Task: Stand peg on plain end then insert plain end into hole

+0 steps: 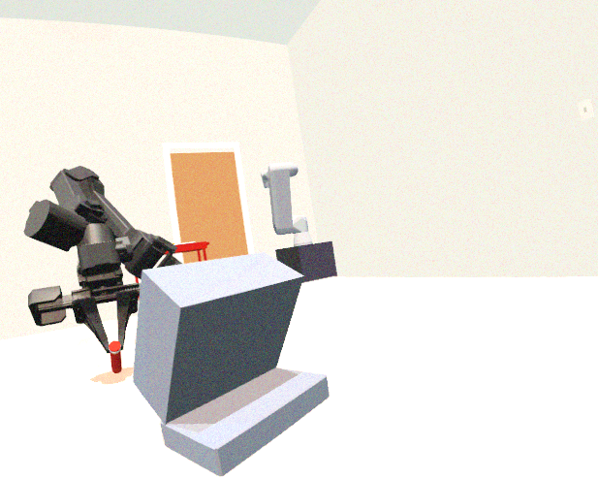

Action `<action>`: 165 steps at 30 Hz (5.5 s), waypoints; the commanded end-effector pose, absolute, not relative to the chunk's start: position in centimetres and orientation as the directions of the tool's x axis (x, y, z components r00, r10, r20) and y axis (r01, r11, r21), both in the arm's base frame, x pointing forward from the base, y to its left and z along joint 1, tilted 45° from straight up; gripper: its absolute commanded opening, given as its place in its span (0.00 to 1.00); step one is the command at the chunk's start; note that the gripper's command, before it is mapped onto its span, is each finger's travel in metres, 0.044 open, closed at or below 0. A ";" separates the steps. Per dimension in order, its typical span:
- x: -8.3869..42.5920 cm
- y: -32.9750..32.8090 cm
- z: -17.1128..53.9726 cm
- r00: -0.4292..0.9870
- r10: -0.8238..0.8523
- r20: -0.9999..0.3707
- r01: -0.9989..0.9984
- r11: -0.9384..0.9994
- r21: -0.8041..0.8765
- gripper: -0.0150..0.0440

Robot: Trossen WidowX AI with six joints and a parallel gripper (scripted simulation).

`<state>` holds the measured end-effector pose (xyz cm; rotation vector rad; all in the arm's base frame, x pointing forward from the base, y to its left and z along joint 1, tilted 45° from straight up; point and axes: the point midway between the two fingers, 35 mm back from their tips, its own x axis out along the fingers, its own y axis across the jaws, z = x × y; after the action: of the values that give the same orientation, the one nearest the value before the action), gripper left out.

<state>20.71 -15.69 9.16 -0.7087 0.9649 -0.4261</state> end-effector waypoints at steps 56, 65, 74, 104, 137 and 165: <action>16.9 -14.8 9.9 0.868 -0.366 -0.337 0.015 0.697 -0.717 0.34; 16.3 -14.8 9.8 0.904 -0.316 -0.290 0.014 0.697 -0.716 0.34; 15.7 -14.8 9.7 0.934 -0.264 -0.240 0.013 0.698 -0.716 0.34; 14.6 -15.2 9.2 0.966 -0.193 -0.170 0.015 0.701 -0.713 0.34; 13.9 -15.2 8.9 0.977 -0.158 -0.140 0.007 0.686 -0.727 0.34; 13.6 -15.1 8.9 0.987 -0.123 -0.101 0.010 0.678 -0.735 0.47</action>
<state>13.64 -15.12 8.90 -0.8212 0.1461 -0.0754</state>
